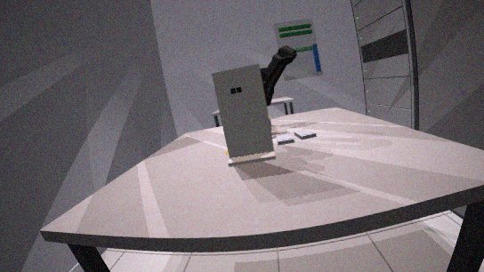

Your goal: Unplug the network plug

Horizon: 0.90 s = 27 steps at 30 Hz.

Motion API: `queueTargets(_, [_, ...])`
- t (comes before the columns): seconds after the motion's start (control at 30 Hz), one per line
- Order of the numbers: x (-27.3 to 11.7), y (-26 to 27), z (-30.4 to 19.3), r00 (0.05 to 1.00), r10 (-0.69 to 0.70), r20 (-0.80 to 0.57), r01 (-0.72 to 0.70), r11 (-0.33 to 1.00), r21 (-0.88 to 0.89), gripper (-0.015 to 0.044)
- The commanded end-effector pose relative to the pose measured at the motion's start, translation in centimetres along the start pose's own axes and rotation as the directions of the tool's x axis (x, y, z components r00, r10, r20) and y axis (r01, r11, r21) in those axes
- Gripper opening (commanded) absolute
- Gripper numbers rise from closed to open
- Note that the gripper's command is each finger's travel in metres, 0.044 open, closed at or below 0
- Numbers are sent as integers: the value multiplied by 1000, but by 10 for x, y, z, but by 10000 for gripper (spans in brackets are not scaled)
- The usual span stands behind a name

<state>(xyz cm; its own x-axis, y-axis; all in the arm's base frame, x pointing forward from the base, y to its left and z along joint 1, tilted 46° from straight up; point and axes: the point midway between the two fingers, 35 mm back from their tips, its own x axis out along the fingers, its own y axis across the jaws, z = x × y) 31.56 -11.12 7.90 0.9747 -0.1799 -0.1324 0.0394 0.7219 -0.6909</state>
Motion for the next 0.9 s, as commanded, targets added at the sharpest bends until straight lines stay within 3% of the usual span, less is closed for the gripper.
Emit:
queueTargets(0.0, [-1, -9, 2, 1000, -9, 8, 9, 1000, -5, 0])
queueTargets(0.87, [-21, -58, 3, 1000, -12, 13, 13, 1000, -11, 0])
